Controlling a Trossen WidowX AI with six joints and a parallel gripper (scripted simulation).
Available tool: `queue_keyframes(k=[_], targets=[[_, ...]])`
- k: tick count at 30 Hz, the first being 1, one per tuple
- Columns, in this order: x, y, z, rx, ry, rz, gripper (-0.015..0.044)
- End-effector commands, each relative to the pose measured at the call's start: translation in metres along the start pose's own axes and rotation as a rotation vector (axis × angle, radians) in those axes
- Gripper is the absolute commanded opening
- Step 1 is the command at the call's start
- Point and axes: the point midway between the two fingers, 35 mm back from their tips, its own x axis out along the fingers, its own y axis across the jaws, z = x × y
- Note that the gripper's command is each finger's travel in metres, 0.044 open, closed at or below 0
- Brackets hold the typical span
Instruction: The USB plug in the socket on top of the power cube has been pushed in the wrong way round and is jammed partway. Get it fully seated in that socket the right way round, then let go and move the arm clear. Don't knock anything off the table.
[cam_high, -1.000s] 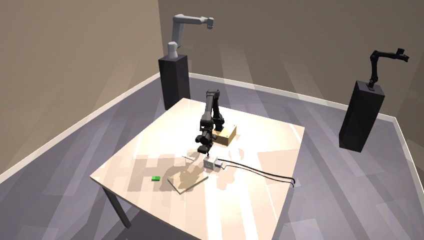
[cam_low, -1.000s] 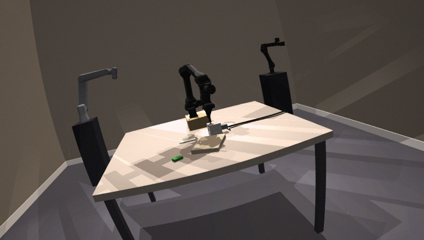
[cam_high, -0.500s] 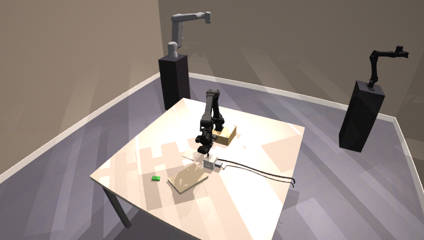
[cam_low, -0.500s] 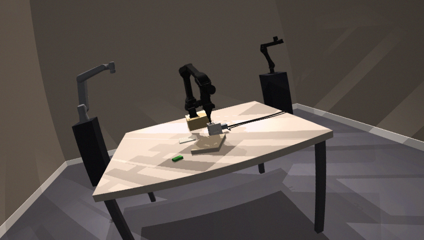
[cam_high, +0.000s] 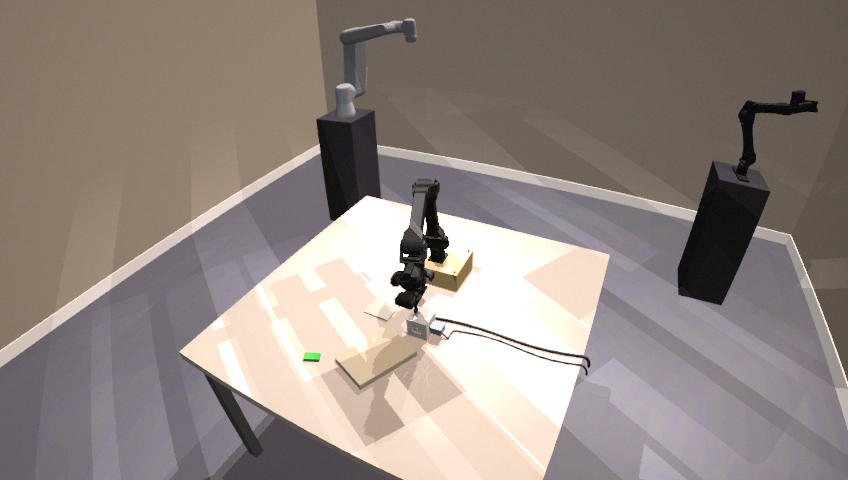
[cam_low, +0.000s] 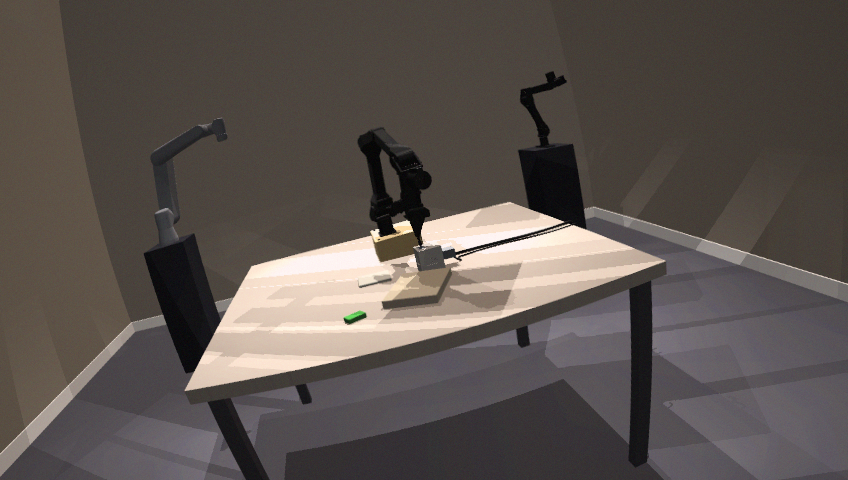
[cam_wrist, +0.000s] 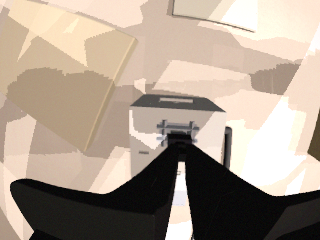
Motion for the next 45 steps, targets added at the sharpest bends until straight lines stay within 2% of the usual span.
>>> queue_keyframes(k=[1,45], targets=[[0.0010,0.0003,0.0006,0.004,-0.004,0.002,0.0000],[0.0062,0.0003,0.0003,0.004,-0.004,0.002,0.0000]])
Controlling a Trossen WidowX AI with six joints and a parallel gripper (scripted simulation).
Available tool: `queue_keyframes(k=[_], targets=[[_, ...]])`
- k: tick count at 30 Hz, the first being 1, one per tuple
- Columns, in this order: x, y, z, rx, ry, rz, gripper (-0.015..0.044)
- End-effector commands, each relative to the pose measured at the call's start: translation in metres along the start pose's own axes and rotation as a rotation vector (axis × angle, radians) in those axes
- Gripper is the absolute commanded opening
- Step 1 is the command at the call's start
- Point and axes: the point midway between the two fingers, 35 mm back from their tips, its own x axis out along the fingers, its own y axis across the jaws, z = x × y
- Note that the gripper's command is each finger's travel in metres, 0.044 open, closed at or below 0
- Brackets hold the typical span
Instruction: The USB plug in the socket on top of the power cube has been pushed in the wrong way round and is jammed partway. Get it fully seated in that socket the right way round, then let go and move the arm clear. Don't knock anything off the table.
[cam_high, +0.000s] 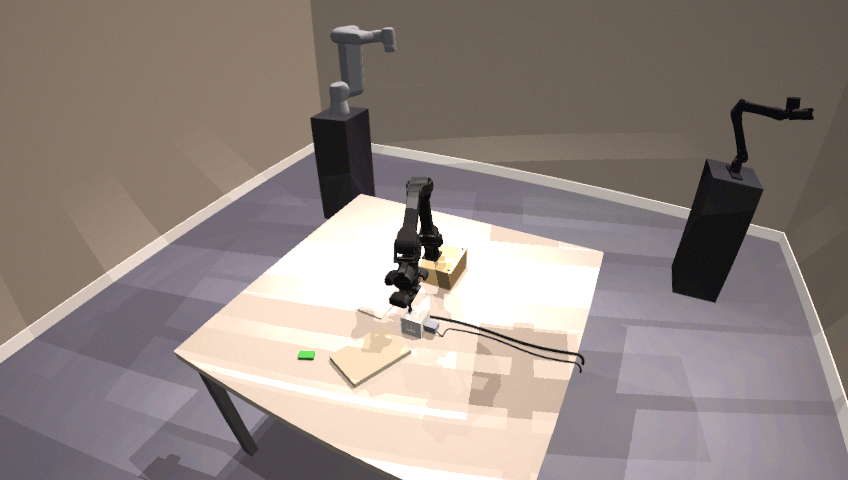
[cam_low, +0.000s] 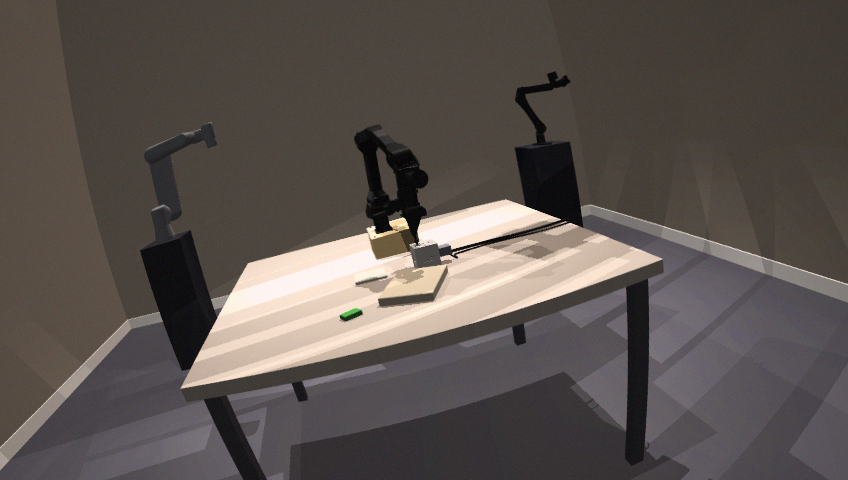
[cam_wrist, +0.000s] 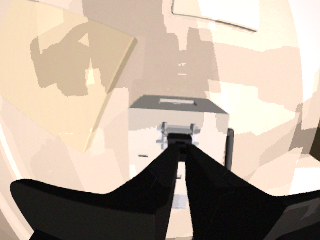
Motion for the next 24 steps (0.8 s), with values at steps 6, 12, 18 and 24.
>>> queue_keyframes(k=[6,12,18,24], targets=[[0.0017,0.0003,0.0004,0.002,-0.004,0.001,0.0000],[0.0024,0.0003,0.0004,0.002,-0.004,0.001,0.0000],[0.0031,0.0003,0.0004,0.002,-0.004,0.001,0.0000],[0.0038,0.0003,0.0003,0.002,-0.004,0.001,0.0000]])
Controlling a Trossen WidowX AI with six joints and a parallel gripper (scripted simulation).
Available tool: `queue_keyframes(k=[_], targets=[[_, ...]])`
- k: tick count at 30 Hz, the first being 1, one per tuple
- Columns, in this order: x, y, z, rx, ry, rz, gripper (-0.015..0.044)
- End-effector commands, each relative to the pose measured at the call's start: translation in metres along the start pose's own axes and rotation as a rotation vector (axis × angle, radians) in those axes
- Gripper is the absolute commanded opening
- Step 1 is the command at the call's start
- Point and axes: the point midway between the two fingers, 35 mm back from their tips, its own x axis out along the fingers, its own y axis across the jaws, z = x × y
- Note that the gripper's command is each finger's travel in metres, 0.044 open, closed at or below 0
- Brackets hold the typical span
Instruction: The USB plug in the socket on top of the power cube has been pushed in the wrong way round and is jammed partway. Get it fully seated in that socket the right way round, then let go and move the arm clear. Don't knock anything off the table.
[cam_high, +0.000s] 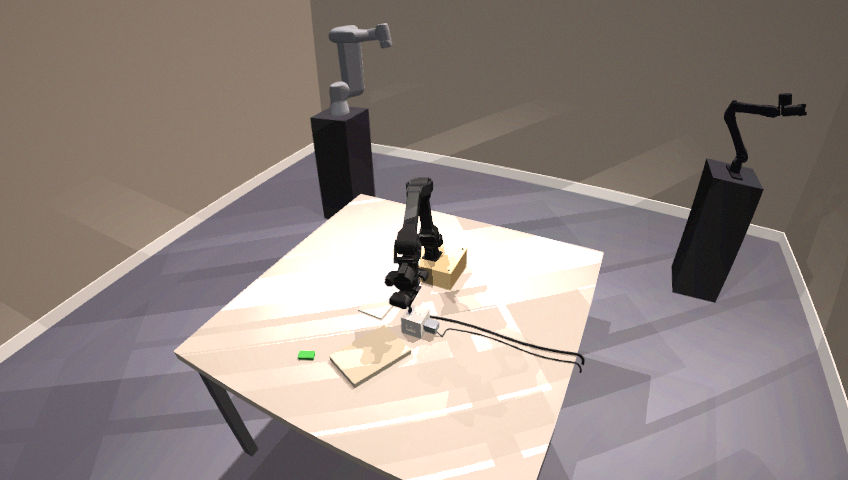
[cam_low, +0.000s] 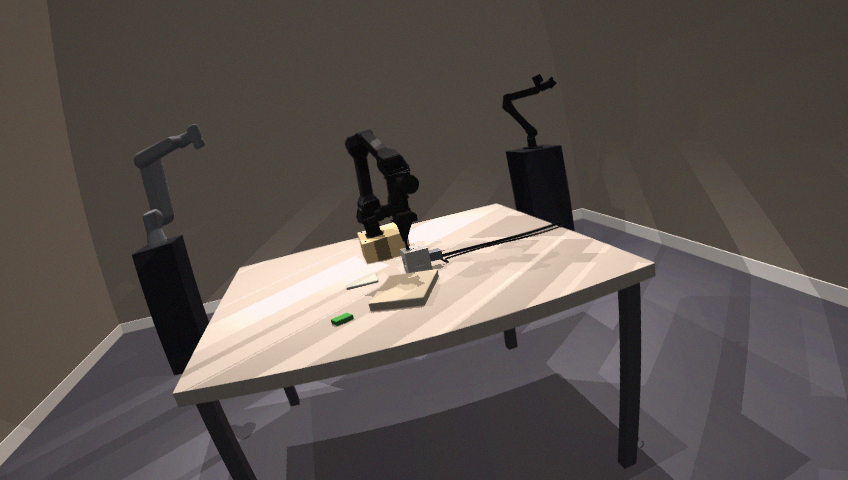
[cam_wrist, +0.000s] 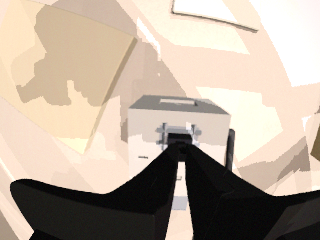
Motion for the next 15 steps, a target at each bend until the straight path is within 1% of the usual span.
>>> queue_keyframes(k=[1,15], targets=[[0.0013,0.0002,0.0005,0.002,-0.004,0.001,0.0000],[0.0030,0.0002,0.0004,0.002,-0.004,0.001,0.0000]])
